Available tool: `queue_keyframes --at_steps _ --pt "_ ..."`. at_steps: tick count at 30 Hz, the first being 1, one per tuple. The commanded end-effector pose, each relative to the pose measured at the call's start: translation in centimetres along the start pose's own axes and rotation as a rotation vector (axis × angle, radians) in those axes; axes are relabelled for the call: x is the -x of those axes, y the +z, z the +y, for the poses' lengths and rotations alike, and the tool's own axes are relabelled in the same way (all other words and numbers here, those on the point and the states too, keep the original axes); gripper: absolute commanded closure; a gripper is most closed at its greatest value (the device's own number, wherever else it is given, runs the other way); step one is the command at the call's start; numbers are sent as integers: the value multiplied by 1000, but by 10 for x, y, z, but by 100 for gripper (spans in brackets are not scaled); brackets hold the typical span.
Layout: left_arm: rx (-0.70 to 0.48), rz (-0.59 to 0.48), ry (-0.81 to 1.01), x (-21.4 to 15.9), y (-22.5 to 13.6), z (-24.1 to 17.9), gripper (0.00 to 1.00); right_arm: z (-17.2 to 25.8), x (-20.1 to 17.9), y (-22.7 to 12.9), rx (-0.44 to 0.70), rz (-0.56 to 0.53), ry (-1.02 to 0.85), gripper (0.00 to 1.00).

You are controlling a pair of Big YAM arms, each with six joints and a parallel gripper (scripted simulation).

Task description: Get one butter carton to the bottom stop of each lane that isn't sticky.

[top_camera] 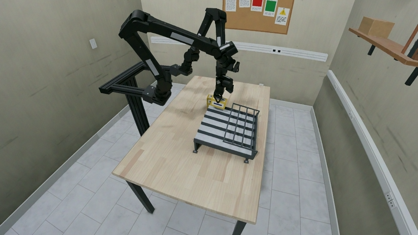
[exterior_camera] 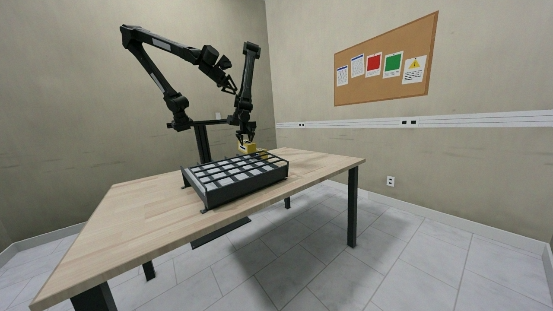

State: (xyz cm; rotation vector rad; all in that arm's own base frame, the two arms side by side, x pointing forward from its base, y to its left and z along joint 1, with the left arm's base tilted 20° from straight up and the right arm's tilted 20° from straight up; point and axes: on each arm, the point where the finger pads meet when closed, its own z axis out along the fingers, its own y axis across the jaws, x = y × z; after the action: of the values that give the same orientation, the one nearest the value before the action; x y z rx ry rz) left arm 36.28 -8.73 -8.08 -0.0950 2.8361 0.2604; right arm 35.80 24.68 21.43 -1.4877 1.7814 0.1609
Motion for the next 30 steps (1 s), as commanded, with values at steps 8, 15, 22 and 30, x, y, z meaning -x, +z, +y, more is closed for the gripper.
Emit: queue_keyframes --at_steps 8,15,22,30 --pt "-11 -32 -4 11 -4 -5 41 20 12 -27 -193 30 216 0" --pt "-11 -31 -3 10 -4 -5 41 56 7 -37 -234 35 277 0" --pt "-11 -31 -3 10 -4 -5 41 100 -8 -45 -255 41 313 0" --pt "-11 -31 -3 10 -4 -5 41 137 -24 -53 -281 18 343 0"
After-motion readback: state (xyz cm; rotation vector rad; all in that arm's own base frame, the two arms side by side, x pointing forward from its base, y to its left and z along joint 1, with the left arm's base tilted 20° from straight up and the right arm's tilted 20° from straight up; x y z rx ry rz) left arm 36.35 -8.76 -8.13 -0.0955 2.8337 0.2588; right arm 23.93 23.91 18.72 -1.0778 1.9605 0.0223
